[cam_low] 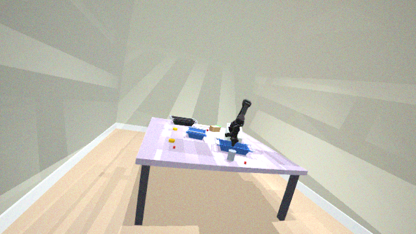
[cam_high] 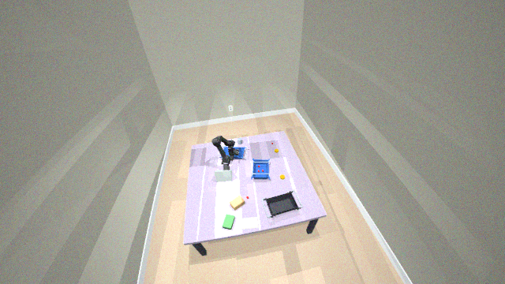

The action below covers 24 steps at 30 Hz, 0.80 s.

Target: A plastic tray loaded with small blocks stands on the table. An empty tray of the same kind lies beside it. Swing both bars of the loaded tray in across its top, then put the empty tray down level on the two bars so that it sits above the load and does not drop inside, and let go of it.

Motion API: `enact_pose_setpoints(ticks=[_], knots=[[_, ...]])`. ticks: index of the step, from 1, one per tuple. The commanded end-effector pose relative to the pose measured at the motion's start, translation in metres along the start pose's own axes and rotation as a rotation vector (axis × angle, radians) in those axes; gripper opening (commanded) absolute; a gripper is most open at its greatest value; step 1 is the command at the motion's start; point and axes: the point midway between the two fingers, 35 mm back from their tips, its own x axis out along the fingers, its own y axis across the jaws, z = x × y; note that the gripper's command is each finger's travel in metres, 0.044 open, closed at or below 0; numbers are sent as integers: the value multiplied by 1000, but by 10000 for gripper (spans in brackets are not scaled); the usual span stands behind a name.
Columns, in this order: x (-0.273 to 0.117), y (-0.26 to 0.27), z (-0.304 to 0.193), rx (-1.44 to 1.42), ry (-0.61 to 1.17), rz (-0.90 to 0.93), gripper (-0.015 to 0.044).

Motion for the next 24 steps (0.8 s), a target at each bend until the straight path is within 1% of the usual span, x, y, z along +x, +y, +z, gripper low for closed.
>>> enact_pose_setpoints(ticks=[1,16,18,24], knots=[[0,-2,1,5,-4,-8,115],[-2,-2,1,5,-4,-9,15],[-8,-1,2,4,-4,-10,1],[-38,1,5,2,-5,-13,0]])
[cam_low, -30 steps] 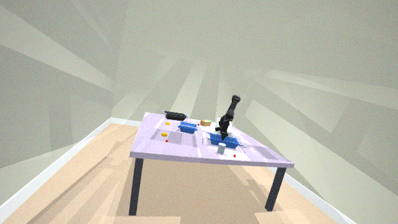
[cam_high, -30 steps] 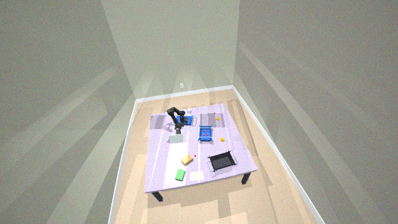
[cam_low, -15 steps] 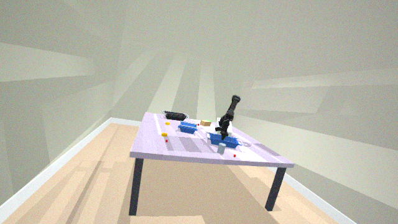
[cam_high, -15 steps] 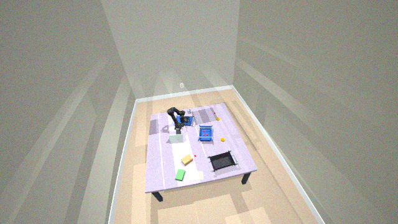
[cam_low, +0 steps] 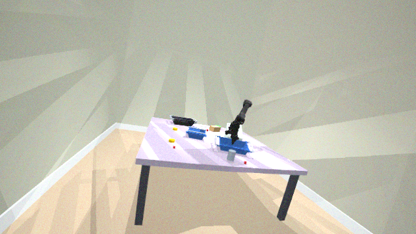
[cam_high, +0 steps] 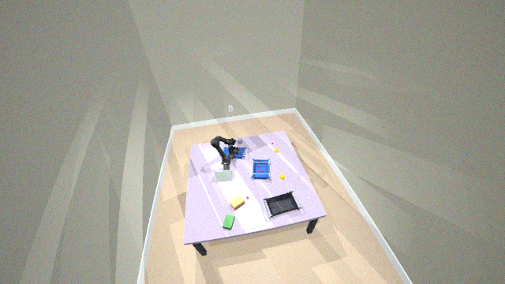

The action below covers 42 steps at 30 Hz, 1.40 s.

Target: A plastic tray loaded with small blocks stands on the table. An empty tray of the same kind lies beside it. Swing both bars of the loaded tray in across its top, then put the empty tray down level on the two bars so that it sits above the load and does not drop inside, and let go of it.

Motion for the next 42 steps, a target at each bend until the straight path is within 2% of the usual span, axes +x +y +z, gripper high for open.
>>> enact_pose_setpoints(ticks=[1,8,18,42], knots=[[-20,0,1,4,-5,-3,0],[-55,-2,-3,4,-5,-1,0],[-60,0,-3,4,-6,-2,0],[-137,54,-1,0,-8,-6,0]])
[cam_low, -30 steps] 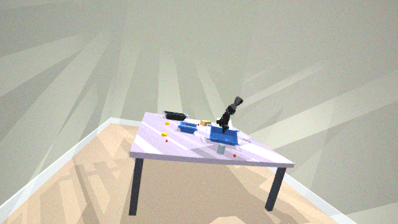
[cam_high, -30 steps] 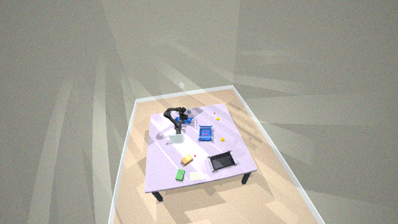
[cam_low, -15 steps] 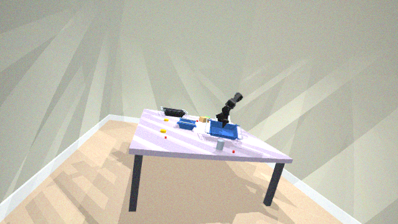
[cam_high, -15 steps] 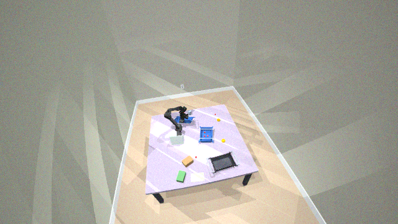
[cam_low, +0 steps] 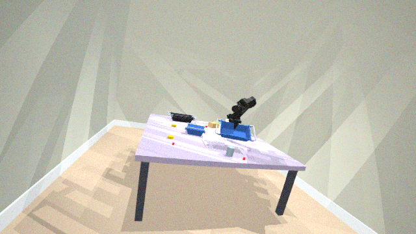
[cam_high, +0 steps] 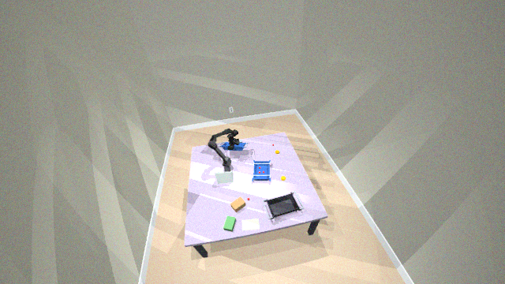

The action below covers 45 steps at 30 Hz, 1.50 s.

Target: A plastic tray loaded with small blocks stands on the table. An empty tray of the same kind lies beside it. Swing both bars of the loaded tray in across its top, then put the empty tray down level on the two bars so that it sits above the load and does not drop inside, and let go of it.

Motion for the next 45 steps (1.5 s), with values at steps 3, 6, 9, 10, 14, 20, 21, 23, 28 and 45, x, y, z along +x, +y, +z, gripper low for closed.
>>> enact_pose_setpoints(ticks=[3,6,9,10,14,20,21,23,28,45], knots=[[-24,16,-3,-14,-6,30,0],[-29,19,-3,-14,-6,31,0],[-29,19,-3,-14,-6,31,0],[-29,19,-3,-14,-6,31,0],[-29,19,-3,-14,-6,31,0],[-29,19,-3,-14,-6,31,0],[-29,19,-3,-14,-6,31,0],[-29,19,-3,-14,-6,31,0],[-29,19,-3,-14,-6,31,0],[-17,23,38,156,-32,-20,0]])
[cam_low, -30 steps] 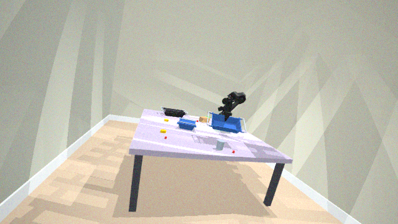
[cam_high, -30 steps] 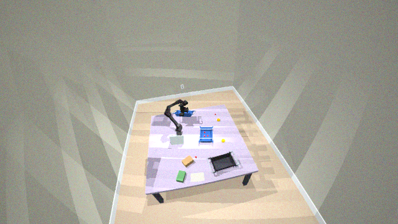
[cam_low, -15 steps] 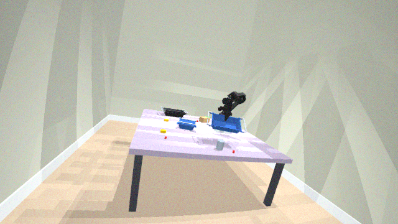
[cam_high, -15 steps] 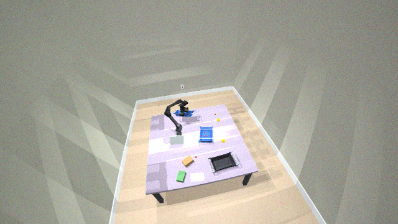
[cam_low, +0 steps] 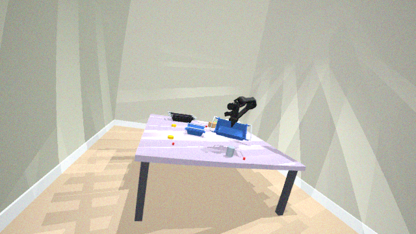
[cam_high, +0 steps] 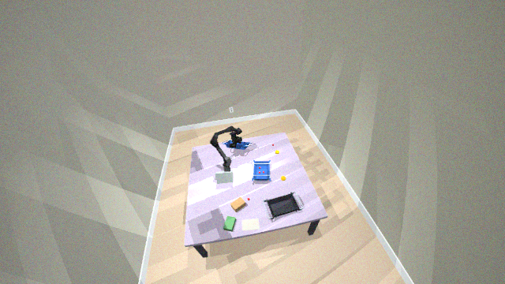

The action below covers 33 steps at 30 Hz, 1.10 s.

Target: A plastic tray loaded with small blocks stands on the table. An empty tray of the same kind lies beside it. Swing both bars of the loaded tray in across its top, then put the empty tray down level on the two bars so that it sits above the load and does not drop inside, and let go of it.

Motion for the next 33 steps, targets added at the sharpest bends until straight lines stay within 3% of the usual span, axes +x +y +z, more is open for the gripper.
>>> enact_pose_setpoints(ticks=[1,33], knots=[[-2,7,12,46,-16,12,0],[14,-12,140,547,-46,-63,0]])
